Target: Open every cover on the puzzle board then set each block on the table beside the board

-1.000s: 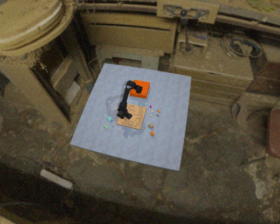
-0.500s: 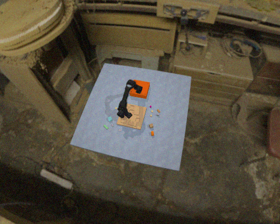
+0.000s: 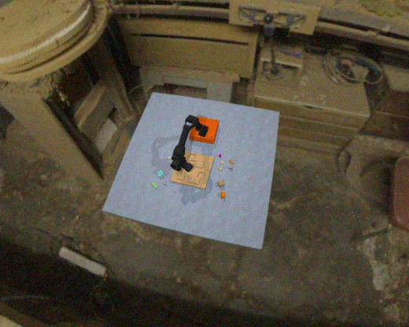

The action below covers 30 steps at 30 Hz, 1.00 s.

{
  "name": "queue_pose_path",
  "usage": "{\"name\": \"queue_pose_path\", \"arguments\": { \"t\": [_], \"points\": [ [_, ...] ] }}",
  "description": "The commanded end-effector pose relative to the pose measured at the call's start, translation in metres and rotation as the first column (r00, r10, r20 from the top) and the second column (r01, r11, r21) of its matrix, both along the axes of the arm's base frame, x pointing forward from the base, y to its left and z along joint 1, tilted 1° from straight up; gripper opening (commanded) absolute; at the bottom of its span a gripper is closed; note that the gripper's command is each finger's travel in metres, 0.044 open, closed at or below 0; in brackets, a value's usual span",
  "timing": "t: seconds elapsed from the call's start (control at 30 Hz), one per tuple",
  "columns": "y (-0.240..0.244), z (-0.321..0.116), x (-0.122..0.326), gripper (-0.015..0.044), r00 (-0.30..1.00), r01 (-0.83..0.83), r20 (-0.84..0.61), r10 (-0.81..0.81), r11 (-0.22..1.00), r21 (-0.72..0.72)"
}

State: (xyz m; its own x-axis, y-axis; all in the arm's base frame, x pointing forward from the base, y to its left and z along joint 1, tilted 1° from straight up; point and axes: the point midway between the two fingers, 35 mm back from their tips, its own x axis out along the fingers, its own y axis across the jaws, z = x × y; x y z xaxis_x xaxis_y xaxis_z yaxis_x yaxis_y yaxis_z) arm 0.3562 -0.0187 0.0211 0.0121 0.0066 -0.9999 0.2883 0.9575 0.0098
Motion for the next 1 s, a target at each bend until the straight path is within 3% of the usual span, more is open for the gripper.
{"name": "queue_pose_path", "arguments": {
  "t": [0.0,0.77,0.97],
  "points": [
    [0.0,0.008,0.002,0.008,1.0,0.005,0.012,-0.005,1.0,0.001],
    [-0.001,0.057,0.001,0.008,1.0,0.005,0.012,-0.005,1.0,0.001],
    [-0.021,0.057,-0.005,0.008,1.0,0.005,0.012,-0.005,1.0,-0.001]
  ]
}}
